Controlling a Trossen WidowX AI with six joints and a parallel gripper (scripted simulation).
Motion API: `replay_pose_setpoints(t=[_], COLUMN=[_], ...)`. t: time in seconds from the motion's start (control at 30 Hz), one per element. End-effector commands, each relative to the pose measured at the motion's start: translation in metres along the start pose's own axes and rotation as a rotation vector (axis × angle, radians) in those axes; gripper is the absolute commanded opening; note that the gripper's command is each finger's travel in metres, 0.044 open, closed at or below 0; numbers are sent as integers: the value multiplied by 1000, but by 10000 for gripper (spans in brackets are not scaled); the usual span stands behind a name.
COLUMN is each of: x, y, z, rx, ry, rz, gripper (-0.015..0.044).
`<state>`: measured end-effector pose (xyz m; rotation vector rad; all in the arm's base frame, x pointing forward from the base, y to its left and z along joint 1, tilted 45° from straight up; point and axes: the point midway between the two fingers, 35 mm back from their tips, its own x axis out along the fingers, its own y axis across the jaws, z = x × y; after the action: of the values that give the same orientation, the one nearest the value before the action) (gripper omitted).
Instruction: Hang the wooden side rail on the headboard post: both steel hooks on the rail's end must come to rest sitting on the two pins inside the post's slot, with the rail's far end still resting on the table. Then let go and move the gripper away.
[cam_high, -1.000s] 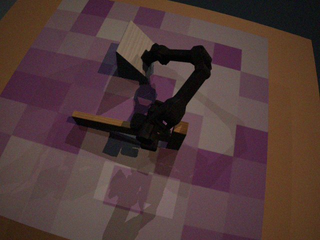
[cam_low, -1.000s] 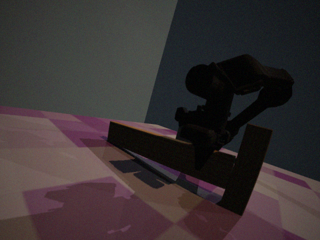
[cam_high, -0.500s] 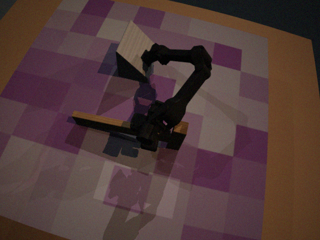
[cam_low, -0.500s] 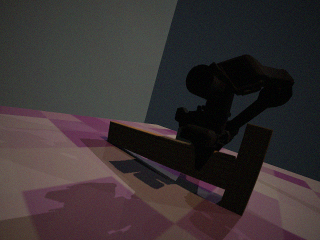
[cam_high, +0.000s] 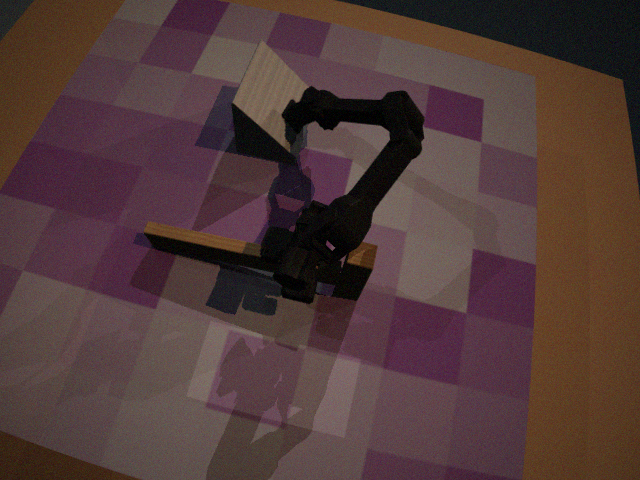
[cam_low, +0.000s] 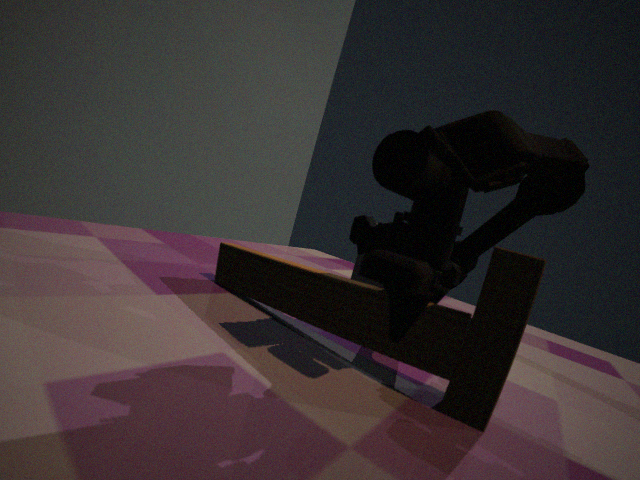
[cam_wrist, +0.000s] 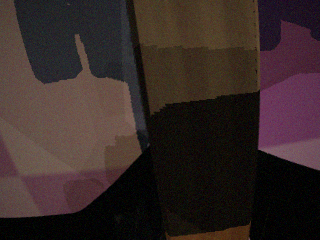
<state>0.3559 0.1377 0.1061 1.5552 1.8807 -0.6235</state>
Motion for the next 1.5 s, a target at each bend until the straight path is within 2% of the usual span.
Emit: replay_pose_setpoints(t=[0.0,1.47], x=[-4,4], y=[1,1], z=[-2,-2], rx=[-6,-6], ry=[5,5], rz=[16,16], gripper=[0,0])
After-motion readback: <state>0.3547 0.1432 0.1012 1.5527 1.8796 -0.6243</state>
